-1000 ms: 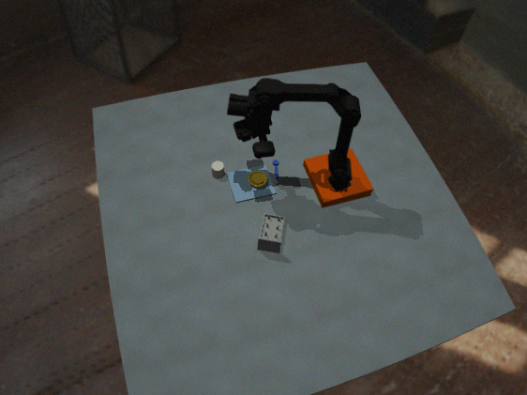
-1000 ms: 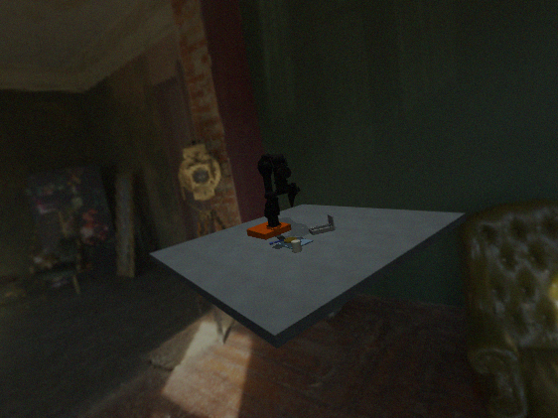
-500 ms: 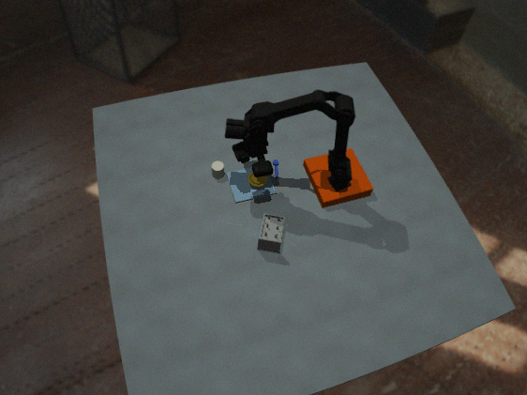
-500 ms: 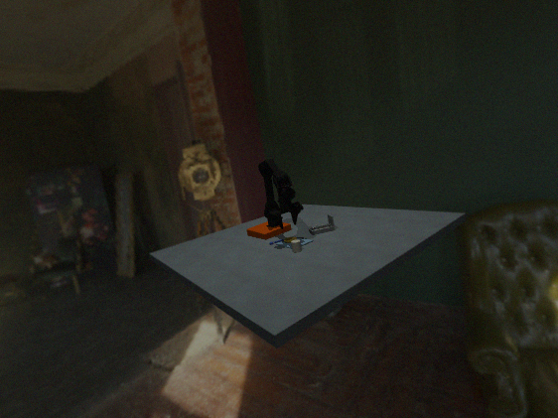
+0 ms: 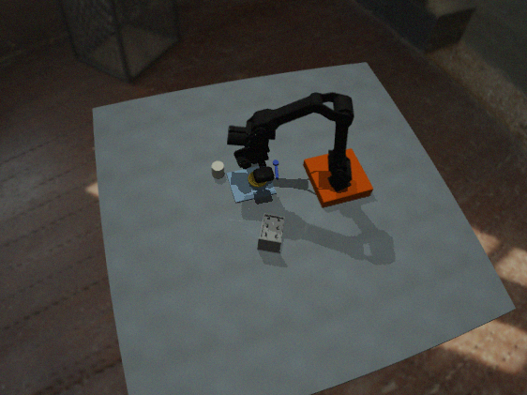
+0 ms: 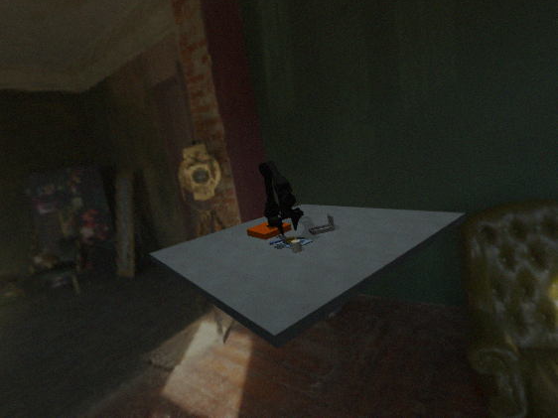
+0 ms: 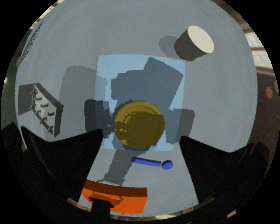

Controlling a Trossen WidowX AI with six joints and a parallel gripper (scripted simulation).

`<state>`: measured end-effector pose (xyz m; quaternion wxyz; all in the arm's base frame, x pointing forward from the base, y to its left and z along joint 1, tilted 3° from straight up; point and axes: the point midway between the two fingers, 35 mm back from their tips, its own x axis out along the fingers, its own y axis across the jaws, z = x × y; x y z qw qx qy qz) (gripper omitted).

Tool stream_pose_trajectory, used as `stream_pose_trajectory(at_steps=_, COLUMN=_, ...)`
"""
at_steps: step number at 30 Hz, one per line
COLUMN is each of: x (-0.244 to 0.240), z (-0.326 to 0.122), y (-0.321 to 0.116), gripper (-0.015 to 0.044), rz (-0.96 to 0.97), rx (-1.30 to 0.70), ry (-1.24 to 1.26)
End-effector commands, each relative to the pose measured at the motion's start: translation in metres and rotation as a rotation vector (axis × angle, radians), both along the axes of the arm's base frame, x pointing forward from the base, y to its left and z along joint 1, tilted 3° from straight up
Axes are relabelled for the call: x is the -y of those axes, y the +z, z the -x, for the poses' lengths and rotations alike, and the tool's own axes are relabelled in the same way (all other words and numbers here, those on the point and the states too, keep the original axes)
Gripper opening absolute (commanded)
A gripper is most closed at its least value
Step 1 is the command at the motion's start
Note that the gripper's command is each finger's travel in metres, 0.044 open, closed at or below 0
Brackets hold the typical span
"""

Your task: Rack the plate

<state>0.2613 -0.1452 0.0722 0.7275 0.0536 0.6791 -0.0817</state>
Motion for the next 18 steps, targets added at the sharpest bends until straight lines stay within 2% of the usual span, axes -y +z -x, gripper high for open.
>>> stream_pose_trajectory(at_steps=1, x=0.0, z=0.0, y=-0.007, gripper=0.04, rz=-0.004, rx=-0.002, ry=0.006)
stream_pose_trajectory(at_steps=18, x=0.0, z=0.0, y=-0.034, gripper=0.04, rz=-0.004, rx=-0.002, ry=0.006)
